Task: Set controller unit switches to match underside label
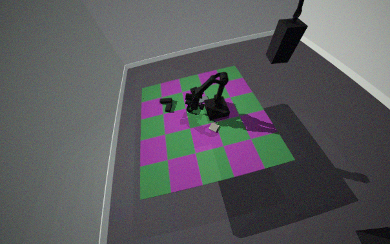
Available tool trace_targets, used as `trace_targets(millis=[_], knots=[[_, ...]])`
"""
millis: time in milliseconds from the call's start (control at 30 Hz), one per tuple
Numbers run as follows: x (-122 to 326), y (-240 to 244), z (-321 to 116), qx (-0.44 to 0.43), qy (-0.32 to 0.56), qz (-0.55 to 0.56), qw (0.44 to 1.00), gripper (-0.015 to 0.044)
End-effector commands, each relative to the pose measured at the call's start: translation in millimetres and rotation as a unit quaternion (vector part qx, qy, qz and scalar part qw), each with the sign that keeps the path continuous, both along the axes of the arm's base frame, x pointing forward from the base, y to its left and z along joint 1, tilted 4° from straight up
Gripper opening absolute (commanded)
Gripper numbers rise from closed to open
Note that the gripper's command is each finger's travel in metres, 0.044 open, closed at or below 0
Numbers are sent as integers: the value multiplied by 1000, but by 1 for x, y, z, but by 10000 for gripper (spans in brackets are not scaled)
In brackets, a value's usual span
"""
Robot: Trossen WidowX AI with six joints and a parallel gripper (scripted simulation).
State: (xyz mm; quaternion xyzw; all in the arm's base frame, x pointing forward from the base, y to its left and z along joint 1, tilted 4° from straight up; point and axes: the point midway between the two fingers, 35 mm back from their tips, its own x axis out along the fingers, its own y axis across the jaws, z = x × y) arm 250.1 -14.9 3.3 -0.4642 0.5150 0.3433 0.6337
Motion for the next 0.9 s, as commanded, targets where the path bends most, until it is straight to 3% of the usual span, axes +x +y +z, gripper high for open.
trace_targets(millis=[0,300,633,867], knots=[[0,3,2,3,-7,-3,1000,0],[2,-3,3,1,5,-1,1000,0],[21,-86,24,36,127,2,991,0],[21,-91,26,40,133,2,990,0]])
